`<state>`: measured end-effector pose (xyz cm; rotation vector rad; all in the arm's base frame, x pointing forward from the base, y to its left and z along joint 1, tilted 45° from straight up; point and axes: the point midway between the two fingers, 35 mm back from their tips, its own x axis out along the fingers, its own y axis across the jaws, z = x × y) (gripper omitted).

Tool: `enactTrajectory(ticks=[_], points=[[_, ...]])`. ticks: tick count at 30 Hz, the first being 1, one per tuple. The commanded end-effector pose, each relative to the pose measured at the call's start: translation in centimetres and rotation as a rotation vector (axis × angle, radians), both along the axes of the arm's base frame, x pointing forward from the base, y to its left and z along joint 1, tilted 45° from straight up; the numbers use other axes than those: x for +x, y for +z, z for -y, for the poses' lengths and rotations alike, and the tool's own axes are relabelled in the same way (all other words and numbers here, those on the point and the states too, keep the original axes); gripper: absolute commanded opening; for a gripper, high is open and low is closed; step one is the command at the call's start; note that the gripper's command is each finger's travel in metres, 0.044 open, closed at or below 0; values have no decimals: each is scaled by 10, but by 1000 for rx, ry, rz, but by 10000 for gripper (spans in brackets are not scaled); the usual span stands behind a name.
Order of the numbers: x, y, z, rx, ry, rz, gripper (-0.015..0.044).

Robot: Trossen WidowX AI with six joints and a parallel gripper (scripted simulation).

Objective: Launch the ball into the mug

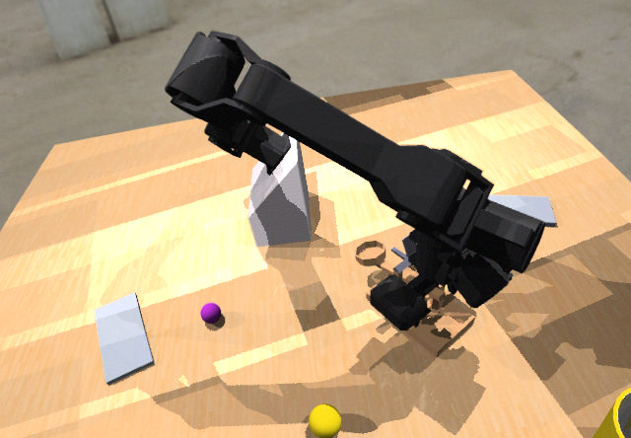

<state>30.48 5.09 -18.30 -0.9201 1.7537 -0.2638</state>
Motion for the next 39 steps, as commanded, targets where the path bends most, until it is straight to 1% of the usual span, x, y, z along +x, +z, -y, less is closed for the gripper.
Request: enactTrajectory(ticks=[1,4,6,8,9,16,19,21,28,39], points=[[9,25,-29,11,2,11,440],[11,60,-62,11,2,9,440],[11,69,-69,11,2,8,440],[11,69,-69,11,2,8,440],[10,56,-61,7,15,4,440],[8,65,-65,9,13,6,440],[5,41,-41,8,13,7,440],[3,33,-34,7,13,7,440],[3,32,-32,7,13,7,440],[2,19,-20,7,14,7,440]])
